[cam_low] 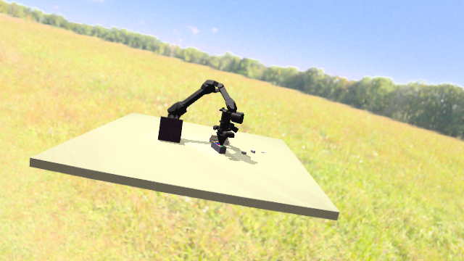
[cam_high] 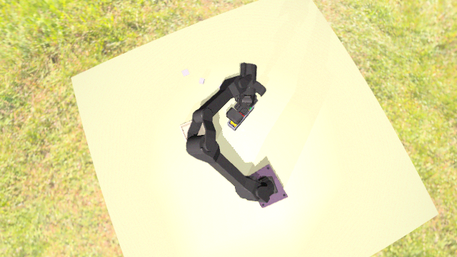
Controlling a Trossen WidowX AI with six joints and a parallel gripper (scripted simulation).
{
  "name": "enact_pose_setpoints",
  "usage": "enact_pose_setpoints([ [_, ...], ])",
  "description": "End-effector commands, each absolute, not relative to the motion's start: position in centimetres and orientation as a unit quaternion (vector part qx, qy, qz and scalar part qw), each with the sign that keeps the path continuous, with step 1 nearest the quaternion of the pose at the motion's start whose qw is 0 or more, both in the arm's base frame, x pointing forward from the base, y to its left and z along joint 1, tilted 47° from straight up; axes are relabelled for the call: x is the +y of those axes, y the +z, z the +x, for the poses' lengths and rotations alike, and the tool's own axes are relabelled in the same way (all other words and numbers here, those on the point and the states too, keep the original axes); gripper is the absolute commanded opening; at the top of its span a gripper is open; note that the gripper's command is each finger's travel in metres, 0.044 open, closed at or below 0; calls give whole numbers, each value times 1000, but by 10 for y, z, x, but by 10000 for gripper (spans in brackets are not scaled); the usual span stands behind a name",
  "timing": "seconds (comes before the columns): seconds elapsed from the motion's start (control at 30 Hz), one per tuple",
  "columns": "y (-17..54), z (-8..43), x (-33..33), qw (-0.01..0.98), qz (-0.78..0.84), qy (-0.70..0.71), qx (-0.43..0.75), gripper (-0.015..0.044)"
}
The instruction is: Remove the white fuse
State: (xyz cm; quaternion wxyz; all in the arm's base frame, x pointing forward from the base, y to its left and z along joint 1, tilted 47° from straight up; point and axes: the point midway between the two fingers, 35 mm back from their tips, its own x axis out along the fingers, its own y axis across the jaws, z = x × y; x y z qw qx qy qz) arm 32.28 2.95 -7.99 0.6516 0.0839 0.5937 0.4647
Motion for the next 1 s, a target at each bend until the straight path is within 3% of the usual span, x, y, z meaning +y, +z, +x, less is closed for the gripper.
enact_pose_setpoints([
  [0.0, -83, 322, 33, 651, 86, 465, 594, 71],
  [0.33, -85, 321, 36, 651, 86, 465, 594, 71],
  [0.7, -85, 321, 35, 651, 84, 465, 594, 0],
  [0.97, -83, 322, 33, 651, 84, 465, 594, 0],
])
